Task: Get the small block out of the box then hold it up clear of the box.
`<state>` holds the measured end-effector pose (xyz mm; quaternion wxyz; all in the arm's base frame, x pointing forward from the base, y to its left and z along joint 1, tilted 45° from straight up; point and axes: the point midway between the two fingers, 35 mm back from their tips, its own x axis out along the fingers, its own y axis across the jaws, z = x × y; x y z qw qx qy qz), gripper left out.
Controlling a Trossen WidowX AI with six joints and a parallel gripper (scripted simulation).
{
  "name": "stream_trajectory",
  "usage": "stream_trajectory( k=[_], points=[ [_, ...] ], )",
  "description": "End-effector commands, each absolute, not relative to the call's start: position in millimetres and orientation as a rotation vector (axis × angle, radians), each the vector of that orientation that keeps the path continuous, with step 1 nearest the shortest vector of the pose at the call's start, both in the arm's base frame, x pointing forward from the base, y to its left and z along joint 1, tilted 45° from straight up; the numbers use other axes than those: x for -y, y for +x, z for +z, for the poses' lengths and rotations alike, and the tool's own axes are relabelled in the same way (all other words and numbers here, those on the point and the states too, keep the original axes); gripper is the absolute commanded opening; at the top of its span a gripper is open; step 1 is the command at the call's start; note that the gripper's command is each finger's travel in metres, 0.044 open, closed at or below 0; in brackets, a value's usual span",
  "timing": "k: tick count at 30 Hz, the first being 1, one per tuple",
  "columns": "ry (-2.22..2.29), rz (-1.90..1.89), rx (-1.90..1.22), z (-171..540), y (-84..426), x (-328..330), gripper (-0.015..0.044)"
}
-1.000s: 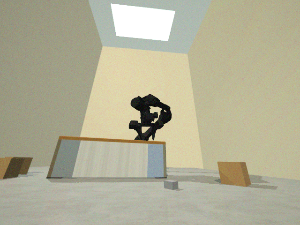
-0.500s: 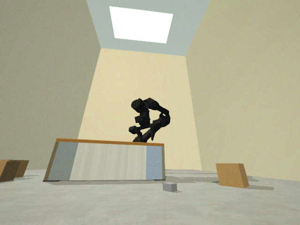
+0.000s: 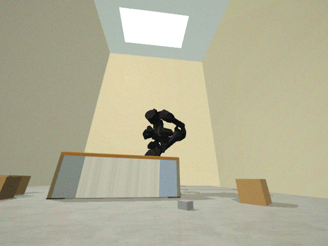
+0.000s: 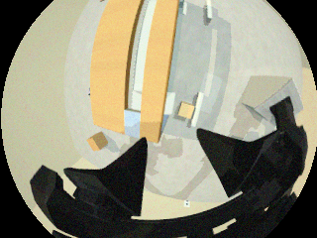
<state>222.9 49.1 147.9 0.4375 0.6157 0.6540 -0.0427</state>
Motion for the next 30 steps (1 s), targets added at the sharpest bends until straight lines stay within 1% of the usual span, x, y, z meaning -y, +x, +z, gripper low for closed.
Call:
stream_trajectory(
  k=[1, 12, 23, 30],
  points=[
    [2.173, -0.776, -1.58, 149.1, 213.8, -48.6, 0.0285],
    [2.556, -1.265, -1.454, 149.3, 209.1, -48.4, 0.0285],
    [2.886, -1.807, -1.224, 149.1, 205.2, -48.4, 0.0285],
    [2.895, -1.825, -1.214, 149.1, 205.1, -48.4, 0.0285]
  ],
)
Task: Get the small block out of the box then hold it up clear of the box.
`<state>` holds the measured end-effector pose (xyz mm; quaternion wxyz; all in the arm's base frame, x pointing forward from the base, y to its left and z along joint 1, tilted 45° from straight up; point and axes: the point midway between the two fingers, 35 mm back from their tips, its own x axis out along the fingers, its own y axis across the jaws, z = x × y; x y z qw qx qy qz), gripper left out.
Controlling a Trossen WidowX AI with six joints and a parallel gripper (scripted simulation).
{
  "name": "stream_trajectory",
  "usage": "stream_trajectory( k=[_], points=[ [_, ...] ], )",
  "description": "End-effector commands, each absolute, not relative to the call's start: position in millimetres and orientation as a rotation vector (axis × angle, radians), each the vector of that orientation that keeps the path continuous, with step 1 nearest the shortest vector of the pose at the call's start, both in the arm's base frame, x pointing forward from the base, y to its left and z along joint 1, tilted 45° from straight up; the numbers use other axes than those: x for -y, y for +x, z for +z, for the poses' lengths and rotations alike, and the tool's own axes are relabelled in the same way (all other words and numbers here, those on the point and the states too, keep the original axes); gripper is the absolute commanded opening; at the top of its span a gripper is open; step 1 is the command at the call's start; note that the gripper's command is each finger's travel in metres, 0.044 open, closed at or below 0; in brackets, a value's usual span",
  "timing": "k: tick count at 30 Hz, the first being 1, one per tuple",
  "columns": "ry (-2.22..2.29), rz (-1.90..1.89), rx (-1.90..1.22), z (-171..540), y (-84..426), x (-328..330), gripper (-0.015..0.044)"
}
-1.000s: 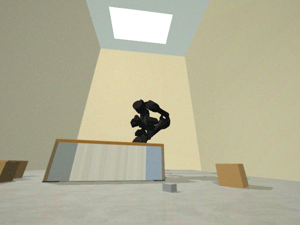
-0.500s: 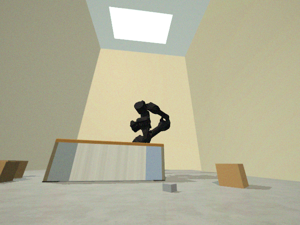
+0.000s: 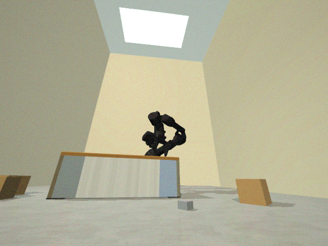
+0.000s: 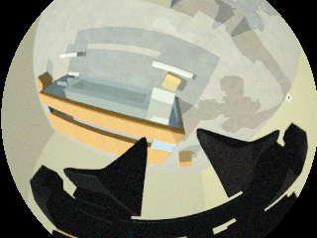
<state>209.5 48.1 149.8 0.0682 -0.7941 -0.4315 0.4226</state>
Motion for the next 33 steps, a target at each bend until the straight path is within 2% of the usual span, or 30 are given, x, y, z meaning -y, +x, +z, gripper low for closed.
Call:
stream_trajectory(
  k=[1, 14, 23, 32, 33],
  points=[
    [-2.114, 1.333, 0.887, 149, 205, -48, 0.0285],
    [-2.116, 1.334, 0.888, 147, 205, -50, 0.0285],
    [-2.197, 1.285, 0.988, 82, 204, -112, 0.0285],
    [-2.198, 1.282, 0.991, 81, 204, -113, 0.0285],
    [-2.194, 1.3, 0.981, 85, 205, -106, 0.0259]
  ],
)
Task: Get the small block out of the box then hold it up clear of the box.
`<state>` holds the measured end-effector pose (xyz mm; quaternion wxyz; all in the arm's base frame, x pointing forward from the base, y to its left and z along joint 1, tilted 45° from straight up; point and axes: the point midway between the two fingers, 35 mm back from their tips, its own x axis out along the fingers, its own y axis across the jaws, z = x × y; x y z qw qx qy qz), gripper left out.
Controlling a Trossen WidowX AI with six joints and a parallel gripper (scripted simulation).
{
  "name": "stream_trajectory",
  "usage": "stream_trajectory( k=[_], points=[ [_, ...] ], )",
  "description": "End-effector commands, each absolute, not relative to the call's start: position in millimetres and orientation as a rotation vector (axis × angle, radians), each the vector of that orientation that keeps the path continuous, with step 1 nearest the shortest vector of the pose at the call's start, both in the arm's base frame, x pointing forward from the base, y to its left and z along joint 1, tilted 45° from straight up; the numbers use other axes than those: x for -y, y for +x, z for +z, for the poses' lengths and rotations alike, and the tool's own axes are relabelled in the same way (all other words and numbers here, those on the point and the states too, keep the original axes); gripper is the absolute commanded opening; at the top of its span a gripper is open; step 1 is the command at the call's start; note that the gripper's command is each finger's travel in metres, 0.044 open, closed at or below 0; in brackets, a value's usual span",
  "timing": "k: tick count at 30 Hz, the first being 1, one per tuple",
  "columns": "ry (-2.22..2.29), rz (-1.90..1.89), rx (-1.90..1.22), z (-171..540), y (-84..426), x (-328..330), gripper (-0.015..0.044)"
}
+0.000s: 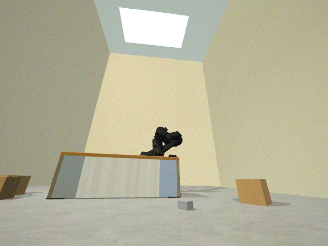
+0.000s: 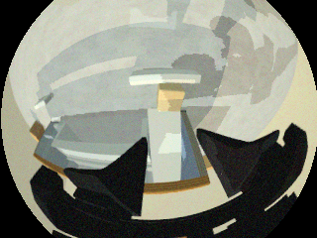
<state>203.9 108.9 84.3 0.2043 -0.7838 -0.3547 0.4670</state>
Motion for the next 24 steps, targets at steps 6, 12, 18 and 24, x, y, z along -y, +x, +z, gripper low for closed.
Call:
stream_trajectory(
  k=[6, 12, 18, 24],
  points=[
    [-2.257, 1.315, 0.86, 86, 213, -80, 0.011],
    [-2.226, 1.345, 0.921, 118, 215, -57, 0.011],
    [-2.19, 1.306, 0.987, 158, 214, -34, 0.011],
    [-2.19, 1.306, 0.987, 158, 214, -34, 0.011]
  ],
)
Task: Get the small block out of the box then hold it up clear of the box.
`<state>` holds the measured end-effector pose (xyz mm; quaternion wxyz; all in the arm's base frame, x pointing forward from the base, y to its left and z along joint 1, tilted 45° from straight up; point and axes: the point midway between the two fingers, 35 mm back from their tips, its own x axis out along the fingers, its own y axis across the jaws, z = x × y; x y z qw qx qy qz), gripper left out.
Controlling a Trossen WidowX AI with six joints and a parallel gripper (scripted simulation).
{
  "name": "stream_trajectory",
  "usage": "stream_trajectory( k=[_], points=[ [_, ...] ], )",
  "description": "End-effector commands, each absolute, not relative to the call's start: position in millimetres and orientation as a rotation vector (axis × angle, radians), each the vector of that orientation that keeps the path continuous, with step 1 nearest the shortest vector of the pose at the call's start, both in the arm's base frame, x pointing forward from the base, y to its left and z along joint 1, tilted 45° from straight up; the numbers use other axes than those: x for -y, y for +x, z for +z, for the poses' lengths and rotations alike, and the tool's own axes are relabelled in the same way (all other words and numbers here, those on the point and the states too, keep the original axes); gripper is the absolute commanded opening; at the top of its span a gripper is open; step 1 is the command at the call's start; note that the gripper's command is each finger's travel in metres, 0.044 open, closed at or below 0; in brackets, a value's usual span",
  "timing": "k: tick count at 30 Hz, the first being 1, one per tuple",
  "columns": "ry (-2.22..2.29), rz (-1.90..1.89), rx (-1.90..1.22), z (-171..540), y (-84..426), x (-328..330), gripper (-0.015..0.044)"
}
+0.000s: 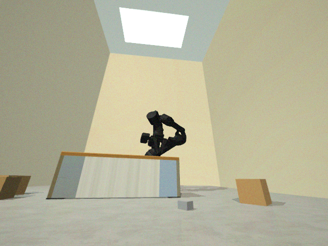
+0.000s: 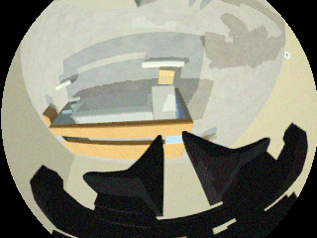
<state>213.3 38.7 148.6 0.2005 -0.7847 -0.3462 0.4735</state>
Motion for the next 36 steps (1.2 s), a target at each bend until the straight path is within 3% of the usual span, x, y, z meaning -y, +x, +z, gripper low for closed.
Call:
stream_trajectory(
  k=[1, 6, 13, 17, 25, 32, 36],
  points=[
    [-2.19, 1.306, 0.987, 158, 214, -34, 0.011],
    [-2.187, 1.317, 0.977, 157, 213, -33, 0.011],
    [-2.114, 1.333, 0.887, 151, 203, -50, 0.0285],
    [-2.155, 1.324, 0.934, 150, 203, -51, 0.0285],
    [-2.702, 1.053, 1.713, 138, 202, -61, 0.0285],
    [-3.012, 0.455, 2.555, 126, 202, -68, 0.0285],
    [-3.03, 0.154, 2.855, 121, 201, -71, 0.0285]
  ],
)
